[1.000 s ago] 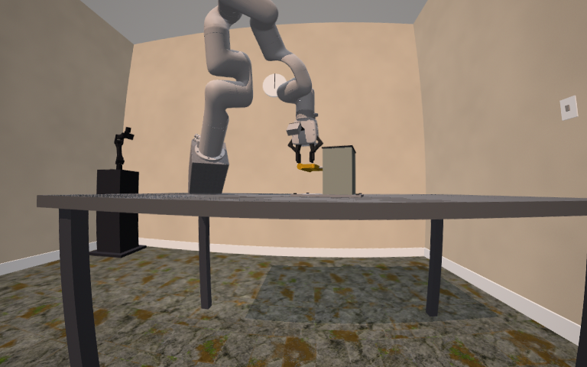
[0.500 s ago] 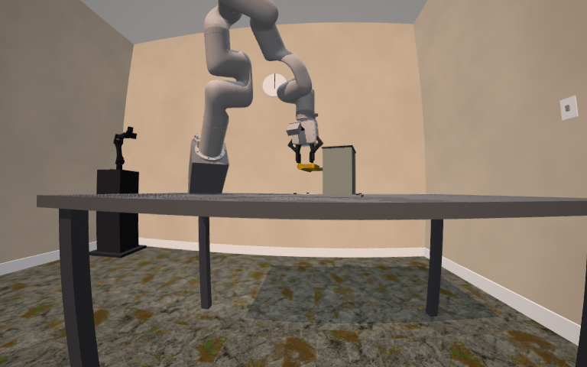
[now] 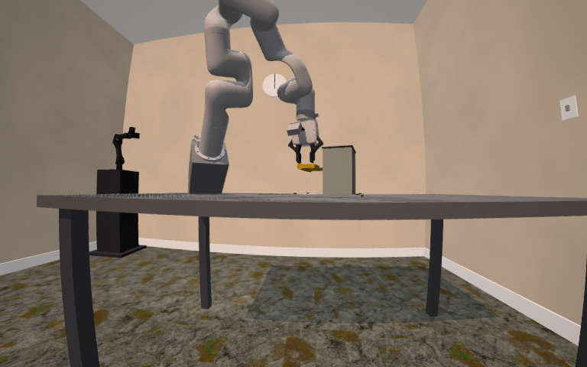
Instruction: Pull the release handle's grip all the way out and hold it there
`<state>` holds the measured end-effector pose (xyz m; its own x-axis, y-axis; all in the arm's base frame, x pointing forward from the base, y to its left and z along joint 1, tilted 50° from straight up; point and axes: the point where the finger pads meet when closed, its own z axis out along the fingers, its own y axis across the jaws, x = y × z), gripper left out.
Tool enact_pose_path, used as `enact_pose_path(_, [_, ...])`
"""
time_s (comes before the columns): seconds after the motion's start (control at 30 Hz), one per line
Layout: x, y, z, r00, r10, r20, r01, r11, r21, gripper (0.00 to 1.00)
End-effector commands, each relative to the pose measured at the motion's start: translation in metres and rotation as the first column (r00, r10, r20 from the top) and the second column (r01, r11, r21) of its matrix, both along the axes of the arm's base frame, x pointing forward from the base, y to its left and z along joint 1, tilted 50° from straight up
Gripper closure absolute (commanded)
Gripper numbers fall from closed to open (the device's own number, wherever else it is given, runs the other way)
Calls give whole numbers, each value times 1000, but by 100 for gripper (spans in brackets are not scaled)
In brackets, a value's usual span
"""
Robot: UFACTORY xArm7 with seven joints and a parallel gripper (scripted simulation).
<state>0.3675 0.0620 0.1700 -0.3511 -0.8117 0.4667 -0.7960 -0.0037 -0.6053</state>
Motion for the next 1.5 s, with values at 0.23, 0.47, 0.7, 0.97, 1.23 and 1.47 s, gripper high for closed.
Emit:
enact_pose_path(0.23, [1,1,1,1000,3,2,-3,1000,0,50])
enact_pose_path(0.47, [1,1,1,1000,3,2,-3,1000,0,50])
enact_pose_path(0.7, [1,1,0,1000,3,2,-3,1000,0,50])
enact_pose_path(0.97, [3,-2,-3,1000,3,2,-3,1000,0,50])
enact_pose_path(1.23, [6,-5,-7,1000,3,2,-3,1000,0,50])
enact_pose_path(1.47, [11,-10,-12,1000,3,2,-3,1000,0,50])
